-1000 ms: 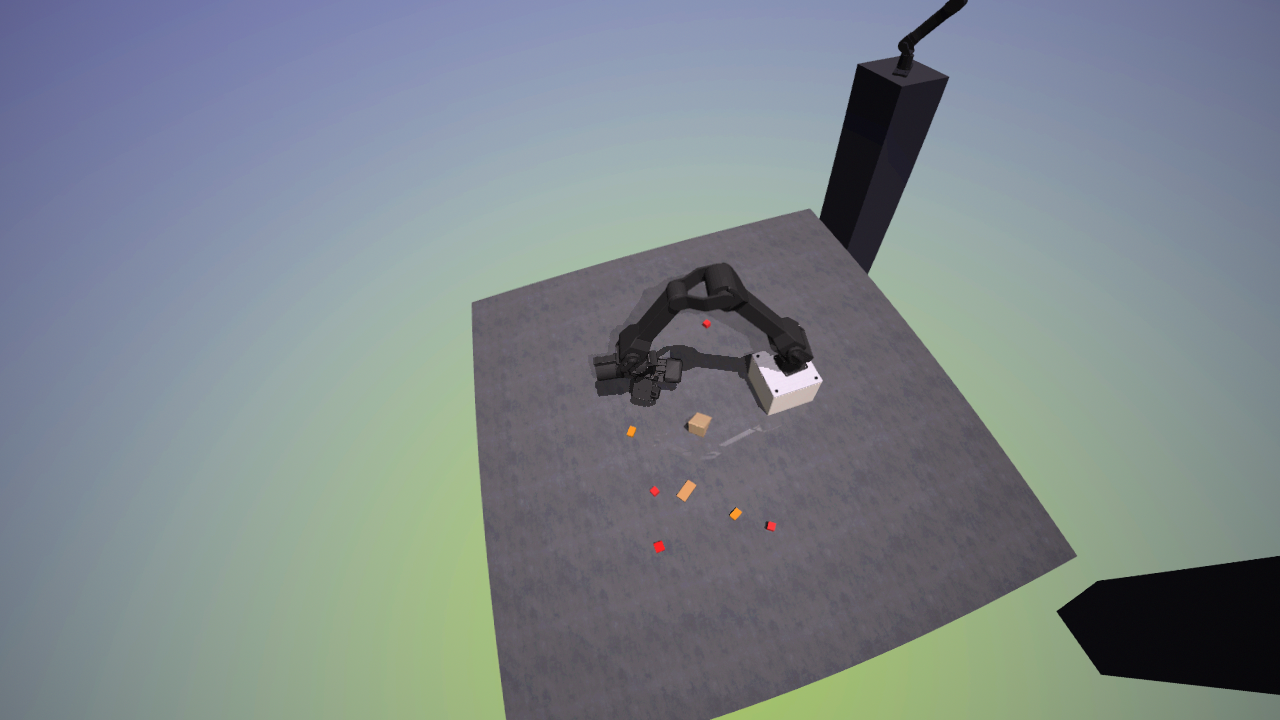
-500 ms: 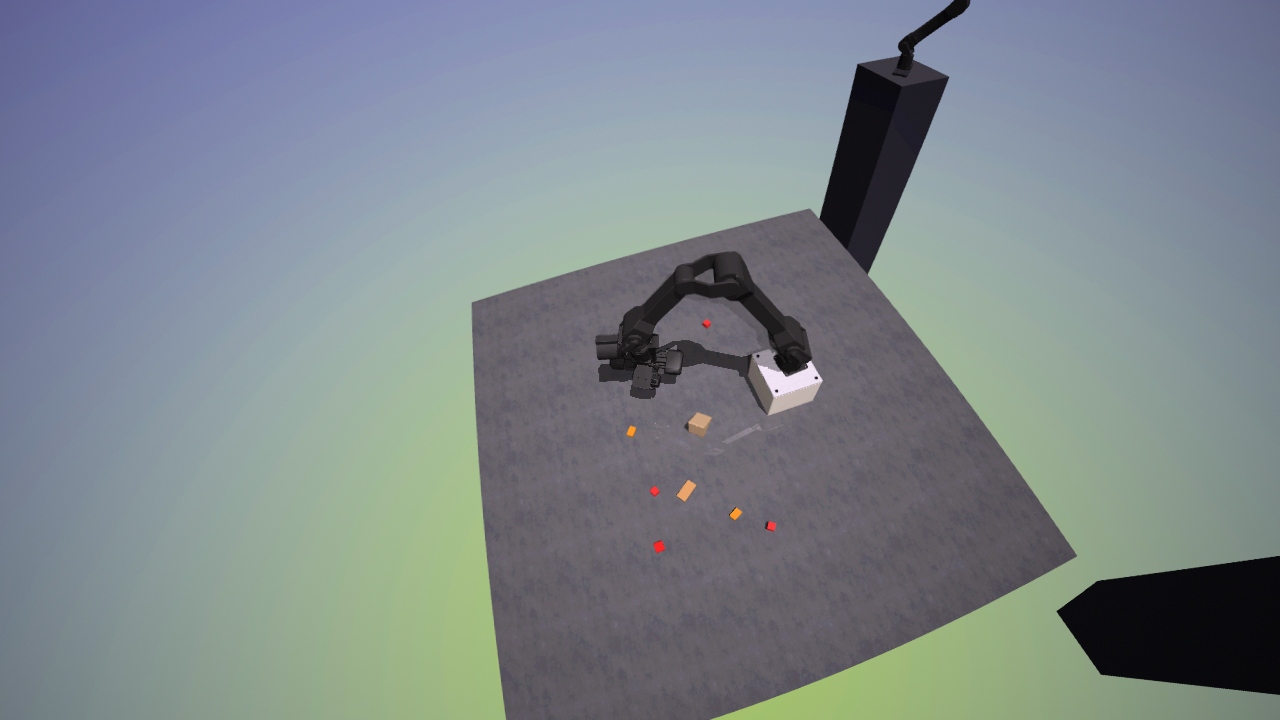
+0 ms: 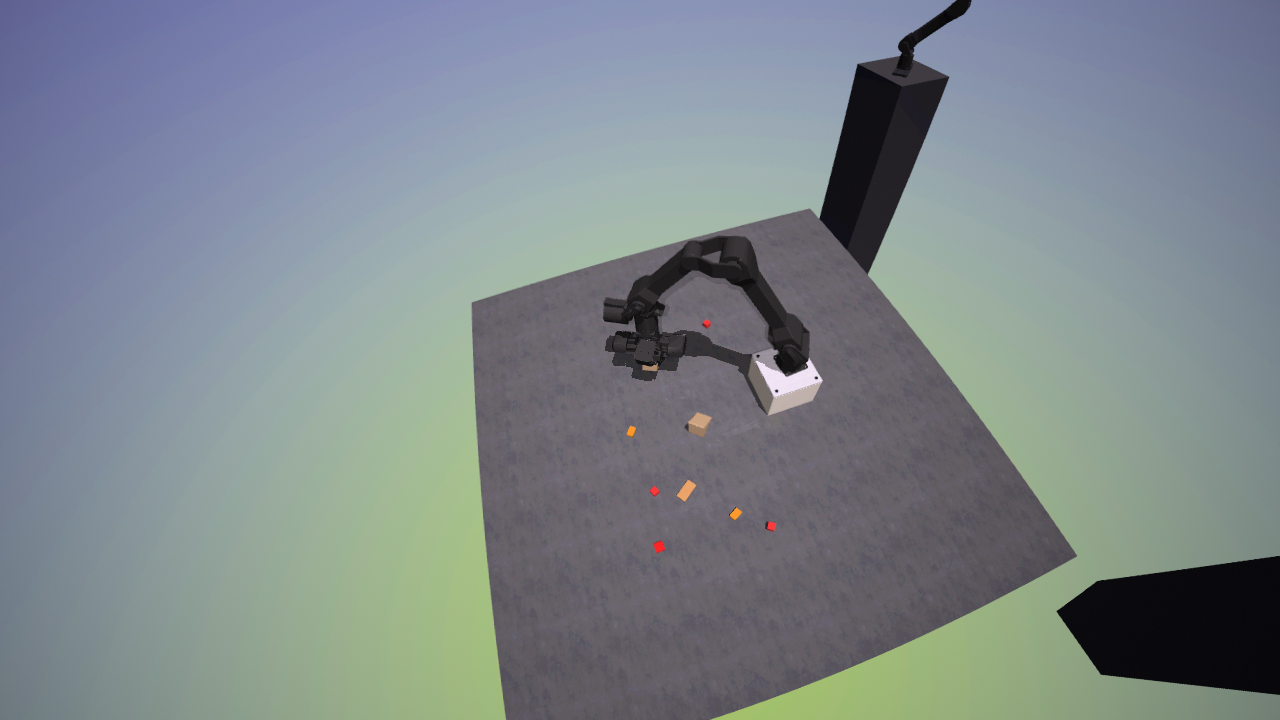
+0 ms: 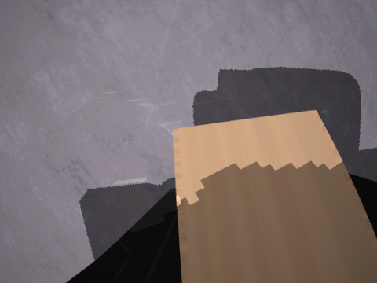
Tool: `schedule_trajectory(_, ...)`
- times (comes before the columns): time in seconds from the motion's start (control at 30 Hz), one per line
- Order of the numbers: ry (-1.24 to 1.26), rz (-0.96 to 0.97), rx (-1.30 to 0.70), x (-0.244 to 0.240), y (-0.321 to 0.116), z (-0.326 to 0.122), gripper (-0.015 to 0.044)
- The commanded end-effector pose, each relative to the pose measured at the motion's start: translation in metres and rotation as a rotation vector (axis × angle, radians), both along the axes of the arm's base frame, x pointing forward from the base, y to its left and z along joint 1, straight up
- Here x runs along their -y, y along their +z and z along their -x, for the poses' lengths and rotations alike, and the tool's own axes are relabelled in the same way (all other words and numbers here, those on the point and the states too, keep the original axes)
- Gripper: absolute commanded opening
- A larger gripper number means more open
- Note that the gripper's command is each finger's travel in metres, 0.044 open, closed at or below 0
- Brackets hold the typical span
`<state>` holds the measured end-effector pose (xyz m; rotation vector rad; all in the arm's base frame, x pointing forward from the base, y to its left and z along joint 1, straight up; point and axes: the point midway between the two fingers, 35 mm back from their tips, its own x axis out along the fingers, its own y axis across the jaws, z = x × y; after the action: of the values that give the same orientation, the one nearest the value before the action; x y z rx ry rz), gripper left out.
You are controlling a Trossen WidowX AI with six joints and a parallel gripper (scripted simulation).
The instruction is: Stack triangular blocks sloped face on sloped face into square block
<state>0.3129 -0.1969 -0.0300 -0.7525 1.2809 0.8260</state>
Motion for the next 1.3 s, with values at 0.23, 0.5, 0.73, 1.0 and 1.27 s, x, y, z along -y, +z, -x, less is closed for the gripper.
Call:
schedule_trajectory(0.23, 0.009, -0.233, 0.143, 0.016, 0.005, 0.009, 0.0)
schedule_trajectory(0.5, 0.015, -0.41, 0.248, 0.029, 0.005, 0.017, 0.0)
schedule_trajectory(0.73, 0.019, -0.553, 0.332, 0.038, 0.002, 0.023, 0.0)
schedule_trajectory(1.0, 0.02, -0.565, 0.331, 0.039, 0.001, 0.024, 0.0131)
schedule_trajectory(1.27, 0.02, -0.565, 0.331, 0.039, 0.001, 0.024, 0.0341)
